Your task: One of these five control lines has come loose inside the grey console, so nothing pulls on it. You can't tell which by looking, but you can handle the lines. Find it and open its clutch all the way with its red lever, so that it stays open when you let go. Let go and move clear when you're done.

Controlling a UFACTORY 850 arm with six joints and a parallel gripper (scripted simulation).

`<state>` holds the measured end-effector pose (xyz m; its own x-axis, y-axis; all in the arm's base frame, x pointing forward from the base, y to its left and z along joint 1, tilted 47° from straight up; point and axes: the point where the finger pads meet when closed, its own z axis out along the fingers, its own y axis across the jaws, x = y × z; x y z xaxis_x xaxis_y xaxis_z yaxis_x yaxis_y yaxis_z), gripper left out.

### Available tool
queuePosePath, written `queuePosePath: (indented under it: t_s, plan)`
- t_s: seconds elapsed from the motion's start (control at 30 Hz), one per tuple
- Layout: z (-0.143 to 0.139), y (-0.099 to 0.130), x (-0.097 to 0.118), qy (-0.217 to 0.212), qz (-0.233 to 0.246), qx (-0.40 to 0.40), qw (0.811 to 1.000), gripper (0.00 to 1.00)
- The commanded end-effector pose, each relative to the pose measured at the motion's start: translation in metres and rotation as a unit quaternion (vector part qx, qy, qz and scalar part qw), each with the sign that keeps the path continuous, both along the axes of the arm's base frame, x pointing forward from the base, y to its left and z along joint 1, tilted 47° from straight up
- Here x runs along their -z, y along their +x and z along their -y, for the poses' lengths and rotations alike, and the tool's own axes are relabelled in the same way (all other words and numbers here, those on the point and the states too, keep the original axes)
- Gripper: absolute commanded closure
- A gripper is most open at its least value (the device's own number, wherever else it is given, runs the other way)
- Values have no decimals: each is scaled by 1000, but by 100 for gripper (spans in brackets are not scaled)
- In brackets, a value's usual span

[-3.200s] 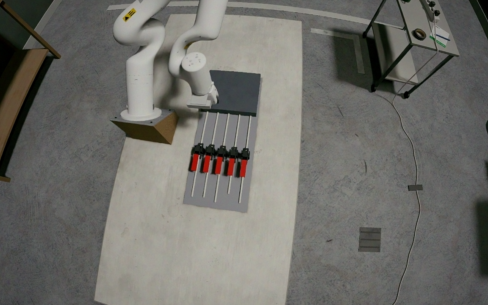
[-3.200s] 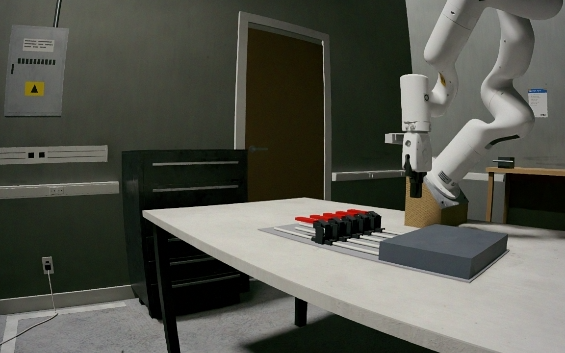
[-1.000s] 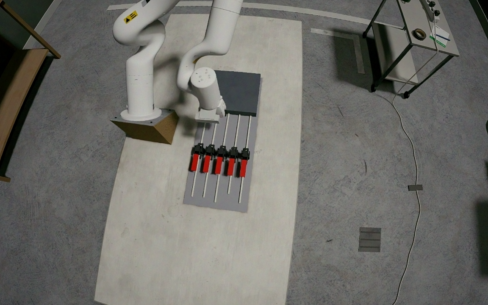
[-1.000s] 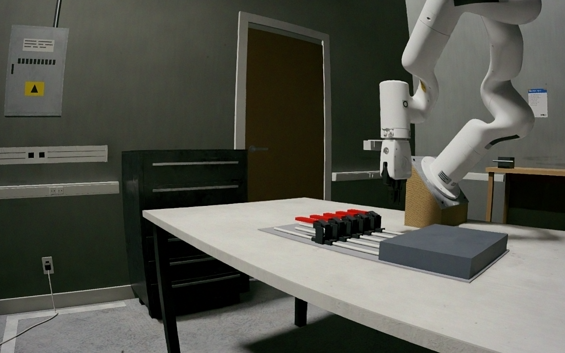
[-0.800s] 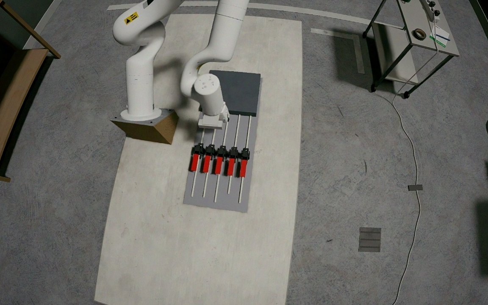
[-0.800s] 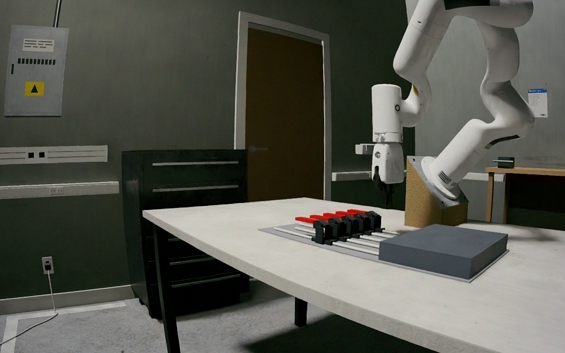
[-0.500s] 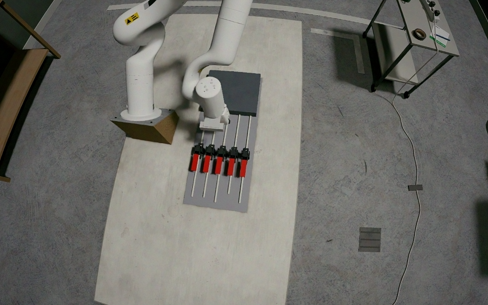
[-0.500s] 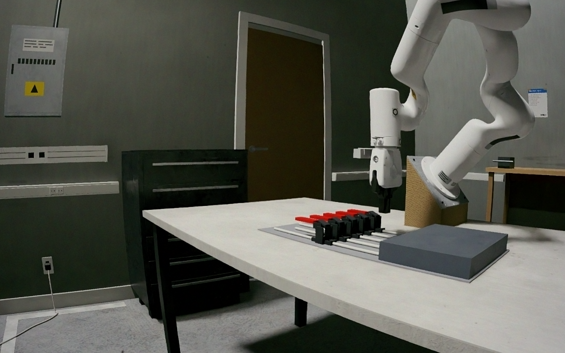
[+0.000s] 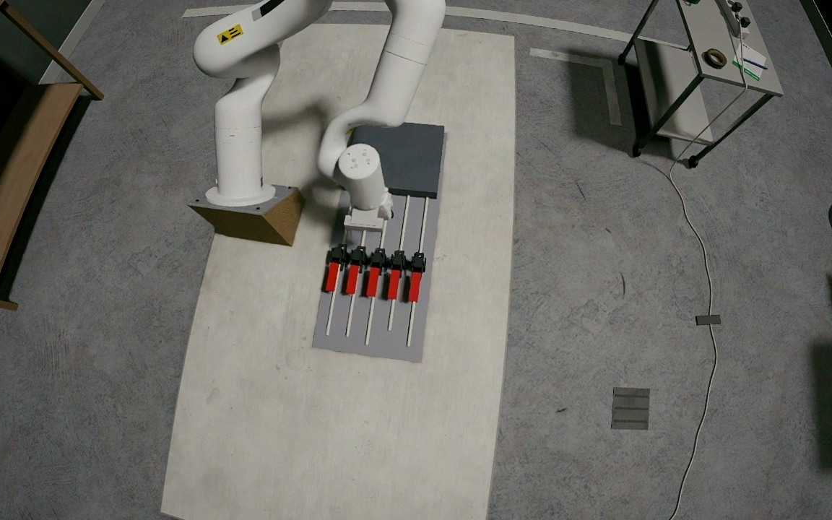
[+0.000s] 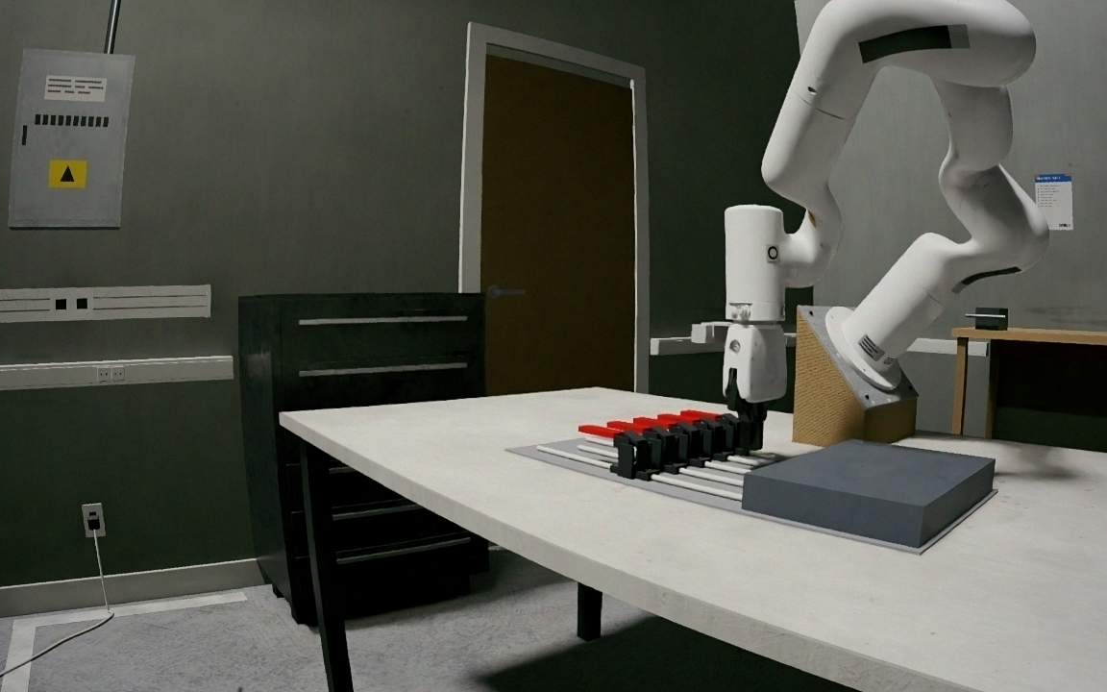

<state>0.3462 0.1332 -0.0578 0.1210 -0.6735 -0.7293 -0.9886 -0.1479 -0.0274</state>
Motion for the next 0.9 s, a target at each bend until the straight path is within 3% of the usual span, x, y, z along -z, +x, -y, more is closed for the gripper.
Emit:
queuePosePath:
  t_s: [0.0,0.87]
  plan:
    - [-16,0,15,0,2,1,1000,100]
    - [-23,2,22,0,2,1,1000,100]
